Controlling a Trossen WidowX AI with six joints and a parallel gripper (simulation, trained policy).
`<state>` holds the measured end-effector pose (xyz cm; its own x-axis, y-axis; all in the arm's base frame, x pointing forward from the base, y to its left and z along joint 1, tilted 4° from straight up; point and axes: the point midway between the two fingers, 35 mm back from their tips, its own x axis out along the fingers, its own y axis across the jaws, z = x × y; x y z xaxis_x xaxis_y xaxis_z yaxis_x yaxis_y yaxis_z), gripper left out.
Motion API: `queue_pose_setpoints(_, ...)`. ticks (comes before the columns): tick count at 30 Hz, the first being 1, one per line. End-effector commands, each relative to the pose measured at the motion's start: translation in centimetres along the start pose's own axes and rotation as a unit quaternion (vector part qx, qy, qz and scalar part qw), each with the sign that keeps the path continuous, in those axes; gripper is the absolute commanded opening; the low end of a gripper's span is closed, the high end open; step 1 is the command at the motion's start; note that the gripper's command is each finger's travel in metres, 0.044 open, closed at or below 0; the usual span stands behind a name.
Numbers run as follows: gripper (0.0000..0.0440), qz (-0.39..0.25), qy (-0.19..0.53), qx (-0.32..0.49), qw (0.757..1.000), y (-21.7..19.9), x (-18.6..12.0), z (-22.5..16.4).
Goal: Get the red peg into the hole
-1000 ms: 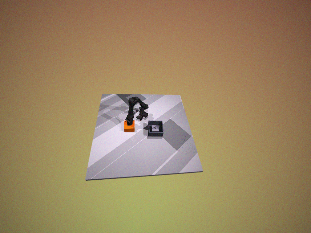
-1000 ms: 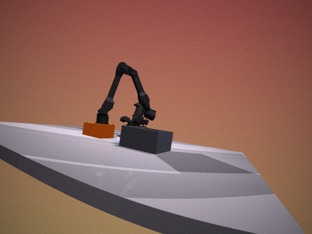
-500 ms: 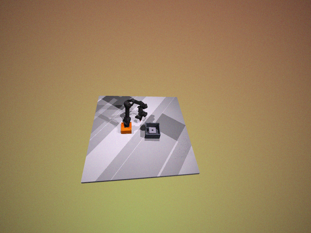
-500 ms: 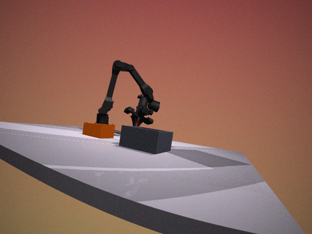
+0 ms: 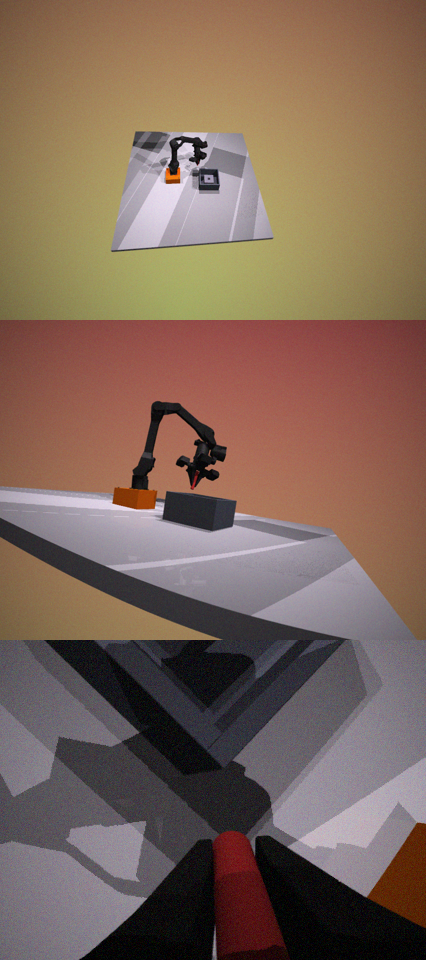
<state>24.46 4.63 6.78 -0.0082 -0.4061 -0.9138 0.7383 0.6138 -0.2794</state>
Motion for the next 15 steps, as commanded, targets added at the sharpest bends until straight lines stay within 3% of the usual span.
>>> queue_pose_setpoints(1,0.0000,0.000,-0.004,0.017,1.000,-0.1,-0.1,1.5)
queue_pose_setpoints(15,0.0000,0.004,-0.005,0.079,0.997,-0.9,1.9,8.2)
